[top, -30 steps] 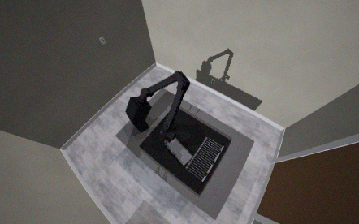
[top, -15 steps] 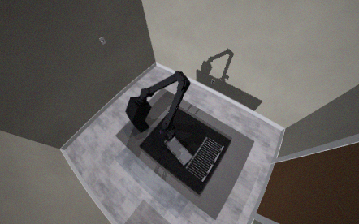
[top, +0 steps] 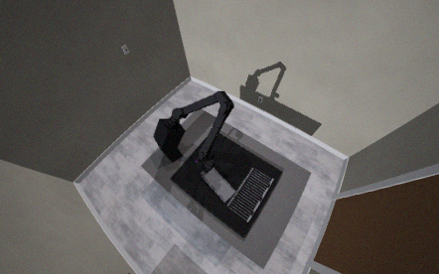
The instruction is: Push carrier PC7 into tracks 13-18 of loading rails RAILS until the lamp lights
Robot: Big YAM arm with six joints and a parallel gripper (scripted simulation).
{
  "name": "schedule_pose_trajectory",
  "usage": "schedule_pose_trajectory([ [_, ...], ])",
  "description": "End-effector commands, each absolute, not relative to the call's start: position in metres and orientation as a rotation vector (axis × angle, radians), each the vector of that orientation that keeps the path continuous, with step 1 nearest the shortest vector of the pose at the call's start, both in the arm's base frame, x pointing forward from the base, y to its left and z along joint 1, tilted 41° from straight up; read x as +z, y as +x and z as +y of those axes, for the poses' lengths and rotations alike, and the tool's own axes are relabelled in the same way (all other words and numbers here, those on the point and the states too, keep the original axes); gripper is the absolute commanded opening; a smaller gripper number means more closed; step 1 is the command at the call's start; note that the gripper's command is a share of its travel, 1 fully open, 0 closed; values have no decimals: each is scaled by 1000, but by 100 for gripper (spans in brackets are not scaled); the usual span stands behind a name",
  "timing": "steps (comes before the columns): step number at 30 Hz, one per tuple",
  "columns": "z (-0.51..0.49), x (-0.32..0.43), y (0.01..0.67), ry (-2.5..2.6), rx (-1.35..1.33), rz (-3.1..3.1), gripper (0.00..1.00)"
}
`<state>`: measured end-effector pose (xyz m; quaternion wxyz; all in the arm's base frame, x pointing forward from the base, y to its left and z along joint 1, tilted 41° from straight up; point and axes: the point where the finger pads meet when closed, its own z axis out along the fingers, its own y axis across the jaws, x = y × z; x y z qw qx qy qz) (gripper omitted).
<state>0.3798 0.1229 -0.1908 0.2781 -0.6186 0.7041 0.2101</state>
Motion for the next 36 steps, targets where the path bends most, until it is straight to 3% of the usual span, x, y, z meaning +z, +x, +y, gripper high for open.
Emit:
schedule_pose_trajectory([
  [1,126,-188,392,-1642,536,1883,100],
  [36,161,-232,394,-1647,550,1889,100],
])
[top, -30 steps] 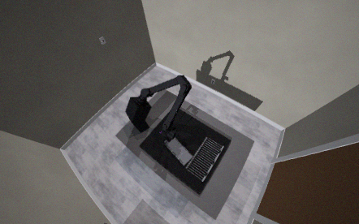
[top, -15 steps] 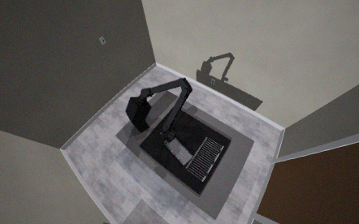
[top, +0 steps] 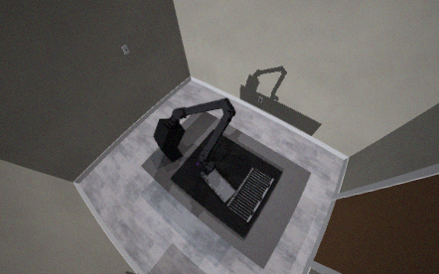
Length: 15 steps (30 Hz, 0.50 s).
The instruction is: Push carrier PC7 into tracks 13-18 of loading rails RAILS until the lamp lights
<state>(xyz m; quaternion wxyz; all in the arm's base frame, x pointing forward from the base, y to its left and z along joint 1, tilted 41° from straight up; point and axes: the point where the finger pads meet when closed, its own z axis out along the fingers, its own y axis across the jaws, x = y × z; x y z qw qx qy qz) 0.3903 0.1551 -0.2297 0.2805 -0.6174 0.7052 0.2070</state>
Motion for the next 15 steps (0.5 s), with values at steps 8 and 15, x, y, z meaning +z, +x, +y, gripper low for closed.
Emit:
schedule_pose_trajectory([
  [8,167,-239,395,-1647,550,1889,100],
  [15,158,-231,410,-1606,515,1893,100],
])
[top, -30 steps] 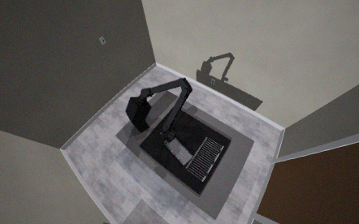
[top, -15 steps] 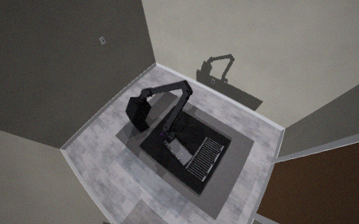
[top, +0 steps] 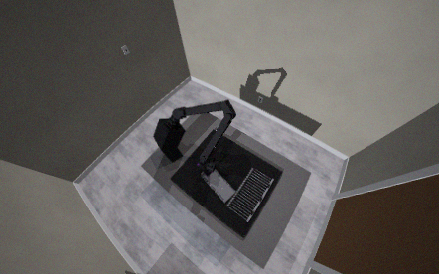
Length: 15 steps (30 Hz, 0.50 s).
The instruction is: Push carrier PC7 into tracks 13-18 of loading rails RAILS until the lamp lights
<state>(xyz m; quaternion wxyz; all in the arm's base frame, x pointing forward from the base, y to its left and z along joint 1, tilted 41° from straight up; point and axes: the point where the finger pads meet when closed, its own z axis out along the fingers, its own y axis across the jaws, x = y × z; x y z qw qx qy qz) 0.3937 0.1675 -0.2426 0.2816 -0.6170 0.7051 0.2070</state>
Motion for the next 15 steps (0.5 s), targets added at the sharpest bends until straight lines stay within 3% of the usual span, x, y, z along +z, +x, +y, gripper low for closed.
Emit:
schedule_pose_trajectory([
  [1,161,-232,408,-1614,520,1889,100],
  [13,164,-239,396,-1637,546,1895,100],
  [14,164,-239,396,-1637,546,1895,0],
  [15,164,-239,396,-1637,546,1895,0],
])
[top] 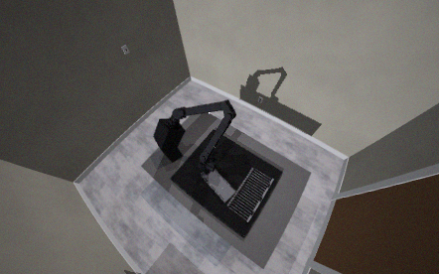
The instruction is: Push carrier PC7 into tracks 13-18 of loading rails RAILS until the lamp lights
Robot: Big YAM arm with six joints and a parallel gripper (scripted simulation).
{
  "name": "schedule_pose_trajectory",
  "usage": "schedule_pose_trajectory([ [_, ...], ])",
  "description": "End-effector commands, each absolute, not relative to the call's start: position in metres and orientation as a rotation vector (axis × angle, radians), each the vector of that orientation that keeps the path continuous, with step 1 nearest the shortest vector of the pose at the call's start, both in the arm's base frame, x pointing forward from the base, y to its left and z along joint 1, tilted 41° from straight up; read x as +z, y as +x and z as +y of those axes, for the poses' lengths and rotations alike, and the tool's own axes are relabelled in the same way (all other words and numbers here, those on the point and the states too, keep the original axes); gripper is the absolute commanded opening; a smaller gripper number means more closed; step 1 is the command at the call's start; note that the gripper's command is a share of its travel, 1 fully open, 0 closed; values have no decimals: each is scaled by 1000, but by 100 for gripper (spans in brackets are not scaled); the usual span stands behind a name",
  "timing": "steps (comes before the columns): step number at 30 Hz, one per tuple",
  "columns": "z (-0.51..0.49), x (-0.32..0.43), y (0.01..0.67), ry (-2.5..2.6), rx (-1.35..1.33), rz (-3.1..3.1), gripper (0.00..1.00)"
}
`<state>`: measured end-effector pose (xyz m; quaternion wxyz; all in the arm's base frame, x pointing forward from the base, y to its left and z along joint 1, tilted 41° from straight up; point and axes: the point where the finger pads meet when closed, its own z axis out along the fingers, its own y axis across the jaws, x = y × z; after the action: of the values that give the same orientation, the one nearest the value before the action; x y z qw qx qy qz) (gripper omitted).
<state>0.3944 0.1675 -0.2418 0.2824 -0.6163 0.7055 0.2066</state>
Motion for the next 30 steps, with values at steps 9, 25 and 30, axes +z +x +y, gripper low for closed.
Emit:
schedule_pose_trajectory([
  [9,164,-239,396,-1637,546,1895,0],
  [25,164,-239,396,-1637,546,1895,0],
  [30,162,-236,400,-1722,487,1788,0],
])
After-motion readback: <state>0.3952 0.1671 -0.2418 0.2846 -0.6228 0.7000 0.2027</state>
